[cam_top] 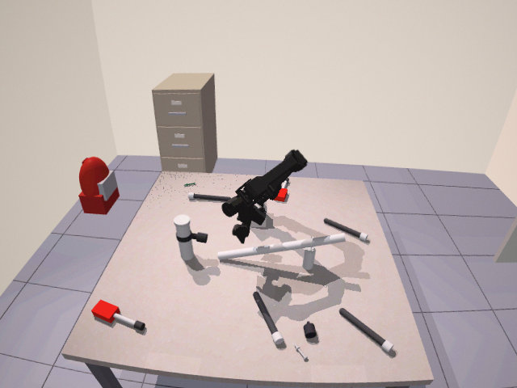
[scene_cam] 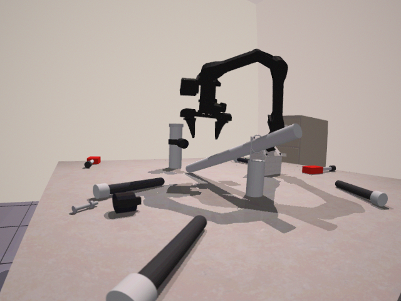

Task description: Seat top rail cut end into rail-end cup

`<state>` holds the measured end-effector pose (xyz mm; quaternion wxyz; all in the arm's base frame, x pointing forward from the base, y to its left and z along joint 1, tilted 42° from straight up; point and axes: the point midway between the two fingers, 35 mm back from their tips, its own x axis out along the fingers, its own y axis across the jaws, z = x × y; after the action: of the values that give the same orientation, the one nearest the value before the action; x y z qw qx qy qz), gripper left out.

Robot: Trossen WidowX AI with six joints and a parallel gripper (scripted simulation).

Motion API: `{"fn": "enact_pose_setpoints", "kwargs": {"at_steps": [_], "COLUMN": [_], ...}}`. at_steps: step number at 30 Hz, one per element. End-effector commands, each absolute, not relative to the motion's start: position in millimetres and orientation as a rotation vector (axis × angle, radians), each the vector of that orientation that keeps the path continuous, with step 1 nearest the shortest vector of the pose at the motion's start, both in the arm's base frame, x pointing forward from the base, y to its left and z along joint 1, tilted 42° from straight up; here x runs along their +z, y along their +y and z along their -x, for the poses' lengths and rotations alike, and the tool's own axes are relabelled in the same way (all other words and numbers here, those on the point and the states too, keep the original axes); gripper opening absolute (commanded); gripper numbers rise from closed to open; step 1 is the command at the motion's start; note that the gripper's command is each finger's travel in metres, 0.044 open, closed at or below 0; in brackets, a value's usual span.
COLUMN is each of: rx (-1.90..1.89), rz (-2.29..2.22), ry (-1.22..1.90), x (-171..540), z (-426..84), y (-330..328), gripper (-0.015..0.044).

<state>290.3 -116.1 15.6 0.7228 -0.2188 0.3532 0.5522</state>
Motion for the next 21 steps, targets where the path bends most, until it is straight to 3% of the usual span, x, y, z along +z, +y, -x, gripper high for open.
{"fn": "enact_pose_setpoints", "kwargs": {"at_steps": [1,21], "rx": [1.297,1.297], "rz": [0.556,0.555], "ry": [0.735,0.733], "x": [12,-25], "z": [-291,-296], "y": [-112,-79], "gripper": [0.0440,0.0440]}}
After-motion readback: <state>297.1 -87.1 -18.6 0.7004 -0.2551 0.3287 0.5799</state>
